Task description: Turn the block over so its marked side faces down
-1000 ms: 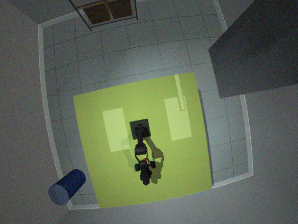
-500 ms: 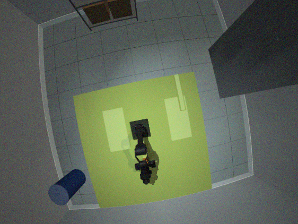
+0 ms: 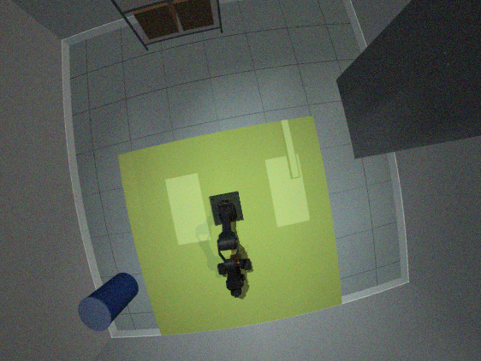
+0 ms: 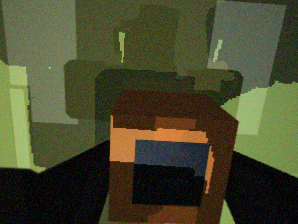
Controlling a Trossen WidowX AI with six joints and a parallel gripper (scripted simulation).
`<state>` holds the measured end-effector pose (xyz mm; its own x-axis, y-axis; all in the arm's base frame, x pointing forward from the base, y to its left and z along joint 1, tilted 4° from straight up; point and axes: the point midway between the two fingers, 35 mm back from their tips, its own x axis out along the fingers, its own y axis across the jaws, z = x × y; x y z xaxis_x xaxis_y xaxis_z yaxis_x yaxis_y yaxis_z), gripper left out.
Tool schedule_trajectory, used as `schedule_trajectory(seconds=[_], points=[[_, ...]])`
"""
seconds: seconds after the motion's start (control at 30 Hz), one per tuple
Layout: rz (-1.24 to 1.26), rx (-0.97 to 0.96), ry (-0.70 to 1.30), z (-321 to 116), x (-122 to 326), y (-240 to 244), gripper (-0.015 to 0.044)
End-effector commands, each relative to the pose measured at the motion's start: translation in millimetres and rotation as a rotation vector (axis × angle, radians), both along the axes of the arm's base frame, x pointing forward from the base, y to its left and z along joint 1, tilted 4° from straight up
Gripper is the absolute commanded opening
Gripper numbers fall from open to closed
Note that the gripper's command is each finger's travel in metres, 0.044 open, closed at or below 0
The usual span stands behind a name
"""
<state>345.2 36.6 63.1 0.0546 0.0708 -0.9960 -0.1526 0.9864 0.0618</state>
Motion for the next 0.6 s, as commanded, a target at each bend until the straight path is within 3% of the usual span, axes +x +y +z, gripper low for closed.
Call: schedule_trajectory(seconds=[0.0, 0.13, 0.57], points=[[-0.004, 0.002, 0.004, -1.3, -1.0, 0.3, 0.0103], [-0.004, 0.002, 0.004, 13.6, -1.3, -0.8, 0.0], [-0.011, 0.015, -0.081, 25.9, -1.1, -1.8, 0.0]])
